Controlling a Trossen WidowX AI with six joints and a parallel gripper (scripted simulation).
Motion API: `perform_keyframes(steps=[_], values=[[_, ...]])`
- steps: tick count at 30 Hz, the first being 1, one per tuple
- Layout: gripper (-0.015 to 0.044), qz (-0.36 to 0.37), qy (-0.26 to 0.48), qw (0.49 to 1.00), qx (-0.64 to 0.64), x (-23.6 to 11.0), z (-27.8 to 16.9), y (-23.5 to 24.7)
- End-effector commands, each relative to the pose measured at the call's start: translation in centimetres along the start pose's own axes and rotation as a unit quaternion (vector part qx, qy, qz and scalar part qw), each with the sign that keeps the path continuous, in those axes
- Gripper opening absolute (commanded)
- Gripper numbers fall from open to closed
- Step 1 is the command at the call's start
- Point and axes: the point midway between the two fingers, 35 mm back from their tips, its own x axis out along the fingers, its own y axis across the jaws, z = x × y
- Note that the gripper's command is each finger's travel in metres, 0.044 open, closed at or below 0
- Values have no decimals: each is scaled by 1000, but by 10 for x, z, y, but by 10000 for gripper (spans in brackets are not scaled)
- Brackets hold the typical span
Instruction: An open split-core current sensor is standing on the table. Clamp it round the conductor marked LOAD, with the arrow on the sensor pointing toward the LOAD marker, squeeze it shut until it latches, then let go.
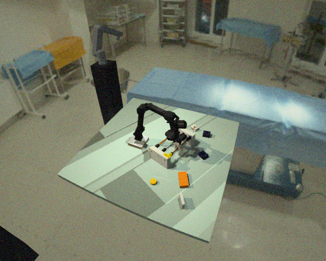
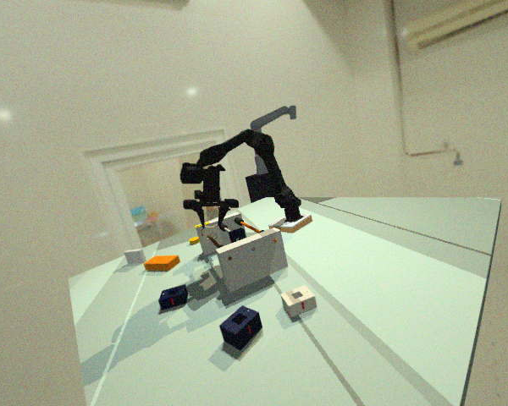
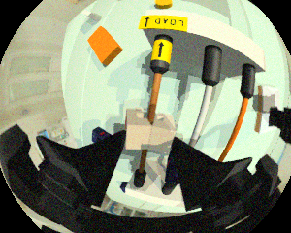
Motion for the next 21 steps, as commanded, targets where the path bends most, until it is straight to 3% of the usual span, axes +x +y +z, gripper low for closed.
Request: perform_keyframes(steps=[1, 21], values=[[0, -2, 0, 1000, -1, 9, 0, -2], [0, 0, -1, 1000, 2, 12, 0, -1]])
